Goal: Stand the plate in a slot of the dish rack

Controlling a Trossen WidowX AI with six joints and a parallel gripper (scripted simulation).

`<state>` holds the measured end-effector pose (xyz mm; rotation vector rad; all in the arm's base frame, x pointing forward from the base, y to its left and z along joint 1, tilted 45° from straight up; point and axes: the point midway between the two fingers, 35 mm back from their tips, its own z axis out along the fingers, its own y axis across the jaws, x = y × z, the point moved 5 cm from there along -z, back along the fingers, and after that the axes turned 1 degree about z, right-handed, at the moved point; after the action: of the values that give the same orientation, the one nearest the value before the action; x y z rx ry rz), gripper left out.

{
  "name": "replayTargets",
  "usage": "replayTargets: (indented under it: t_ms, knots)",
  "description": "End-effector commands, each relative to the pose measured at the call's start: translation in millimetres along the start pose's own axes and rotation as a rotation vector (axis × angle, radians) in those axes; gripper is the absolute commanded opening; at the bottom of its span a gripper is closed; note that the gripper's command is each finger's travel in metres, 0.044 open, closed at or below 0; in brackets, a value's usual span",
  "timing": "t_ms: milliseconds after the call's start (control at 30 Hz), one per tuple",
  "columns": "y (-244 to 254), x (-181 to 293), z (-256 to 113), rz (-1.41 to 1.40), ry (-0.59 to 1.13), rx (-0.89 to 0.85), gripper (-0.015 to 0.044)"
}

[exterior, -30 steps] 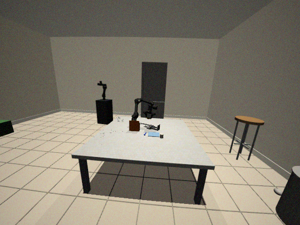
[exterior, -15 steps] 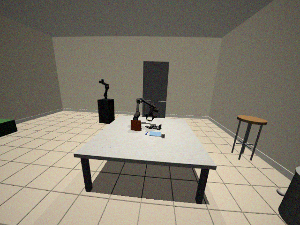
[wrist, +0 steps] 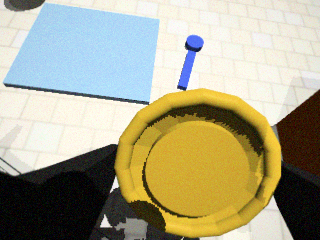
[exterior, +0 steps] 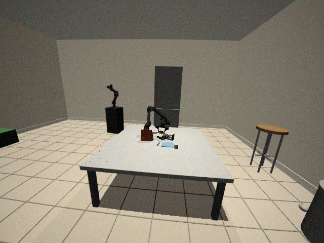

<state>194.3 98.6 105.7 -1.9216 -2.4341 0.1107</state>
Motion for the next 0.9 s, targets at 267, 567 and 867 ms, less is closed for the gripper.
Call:
replayTargets:
  t_ms: [267, 567, 867]
  knots:
    - [0, 17, 16, -0.118, -0.217, -0.147, 0.0]
    - [-1, 32, 23, -0.194, -0.347, -0.281, 0.0]
    - [-5, 47, 27, -0.26, -0.455, -0.434, 0.0]
